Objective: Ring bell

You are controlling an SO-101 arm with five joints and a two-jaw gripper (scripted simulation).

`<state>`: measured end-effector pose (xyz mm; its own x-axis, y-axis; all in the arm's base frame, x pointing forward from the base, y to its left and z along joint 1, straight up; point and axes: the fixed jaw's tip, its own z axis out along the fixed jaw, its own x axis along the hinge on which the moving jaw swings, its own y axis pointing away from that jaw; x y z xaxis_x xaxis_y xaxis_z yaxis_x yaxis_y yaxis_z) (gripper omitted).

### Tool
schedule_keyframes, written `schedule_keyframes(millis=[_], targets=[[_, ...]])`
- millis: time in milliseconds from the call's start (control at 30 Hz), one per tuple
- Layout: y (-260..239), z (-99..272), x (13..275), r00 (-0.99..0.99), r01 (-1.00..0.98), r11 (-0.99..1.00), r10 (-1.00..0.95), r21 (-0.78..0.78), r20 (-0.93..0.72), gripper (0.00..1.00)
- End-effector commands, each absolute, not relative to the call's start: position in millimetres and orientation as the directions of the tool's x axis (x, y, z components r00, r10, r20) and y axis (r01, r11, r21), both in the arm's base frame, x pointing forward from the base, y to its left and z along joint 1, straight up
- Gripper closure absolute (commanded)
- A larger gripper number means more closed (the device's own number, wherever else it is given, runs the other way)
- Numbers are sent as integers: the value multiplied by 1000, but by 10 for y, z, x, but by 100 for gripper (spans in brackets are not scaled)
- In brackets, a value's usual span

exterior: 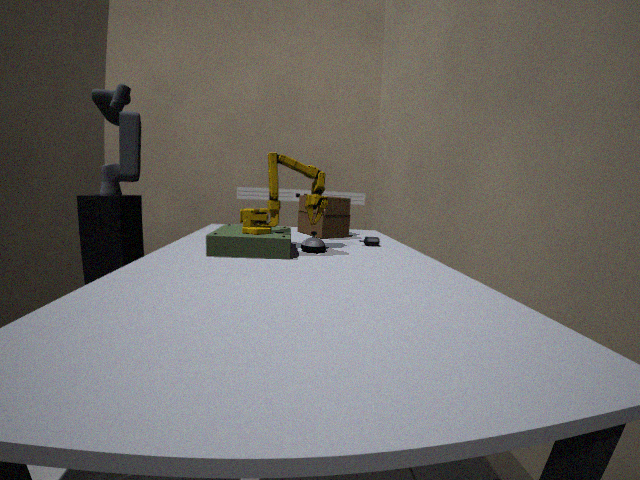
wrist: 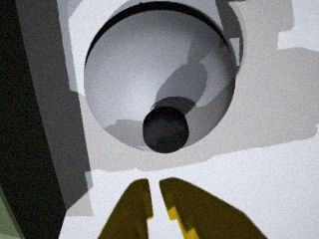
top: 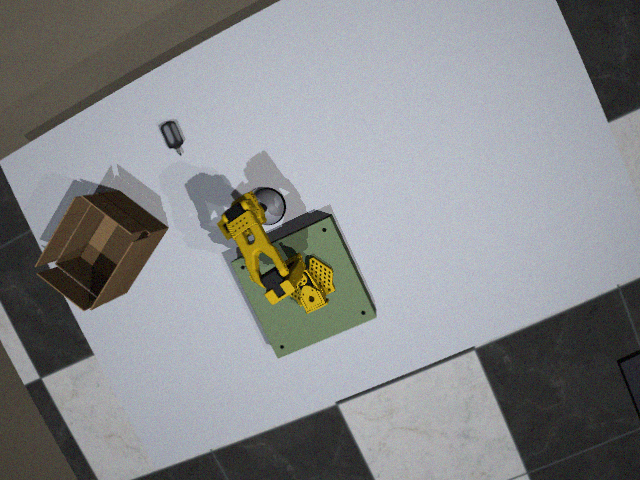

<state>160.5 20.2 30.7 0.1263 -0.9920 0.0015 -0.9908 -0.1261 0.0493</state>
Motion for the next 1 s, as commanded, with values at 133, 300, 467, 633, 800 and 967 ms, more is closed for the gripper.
schedule_keyframes(millis=[133, 300, 467, 633, 800, 967], targets=[[187, 380, 1606, 124, -992, -124, -992, 25, 0, 100], [182, 412, 1566, 124, -992, -124, -992, 25, 0, 100], [172, 476, 1479, 124, -992, -124, -992, 25, 0, 100], [163, 528, 1398, 124, -992, -124, -992, 25, 0, 100], [158, 549, 1359, 124, -992, -124, -992, 25, 0, 100], [157, 555, 1348, 124, -992, -124, -992, 25, 0, 100]])
